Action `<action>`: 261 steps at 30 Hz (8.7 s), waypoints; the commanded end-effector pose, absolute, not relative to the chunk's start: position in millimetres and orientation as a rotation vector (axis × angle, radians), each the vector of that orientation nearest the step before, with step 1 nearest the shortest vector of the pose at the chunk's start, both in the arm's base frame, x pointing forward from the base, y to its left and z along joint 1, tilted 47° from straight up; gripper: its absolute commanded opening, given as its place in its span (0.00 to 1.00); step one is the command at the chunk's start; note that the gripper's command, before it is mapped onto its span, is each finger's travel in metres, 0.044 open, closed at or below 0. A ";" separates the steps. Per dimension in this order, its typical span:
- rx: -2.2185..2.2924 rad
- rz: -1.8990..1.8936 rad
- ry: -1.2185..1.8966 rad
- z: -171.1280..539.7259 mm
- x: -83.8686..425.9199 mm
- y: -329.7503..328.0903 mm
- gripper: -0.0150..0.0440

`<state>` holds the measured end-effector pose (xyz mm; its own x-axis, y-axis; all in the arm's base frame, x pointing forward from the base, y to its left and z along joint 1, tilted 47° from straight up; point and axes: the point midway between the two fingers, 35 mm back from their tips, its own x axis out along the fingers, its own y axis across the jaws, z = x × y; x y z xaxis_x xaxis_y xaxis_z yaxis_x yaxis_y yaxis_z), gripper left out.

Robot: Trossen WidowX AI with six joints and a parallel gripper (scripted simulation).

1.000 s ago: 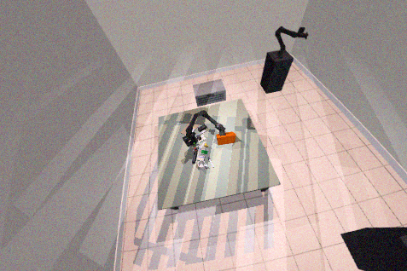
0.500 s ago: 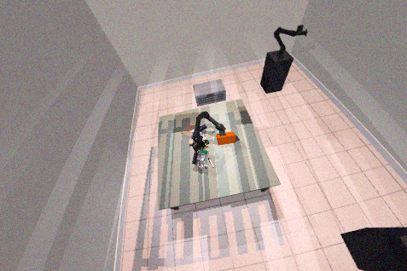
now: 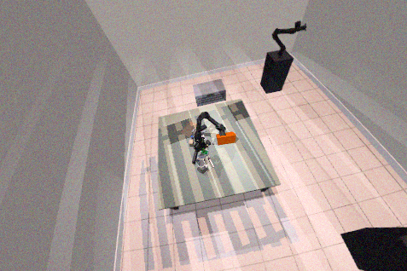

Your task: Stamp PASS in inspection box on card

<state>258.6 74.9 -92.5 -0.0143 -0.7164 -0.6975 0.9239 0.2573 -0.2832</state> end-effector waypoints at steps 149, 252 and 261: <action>0.291 -1.345 0.876 -130.9 254.9 33.0 0.25; 0.813 -1.604 0.412 -5.0 275.3 1.8 0.25; 1.024 -1.690 0.164 29.0 268.8 -34.2 0.25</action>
<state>274.0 -20.0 17.7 -0.0198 -0.7135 -0.7004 0.8916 -0.3296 0.3106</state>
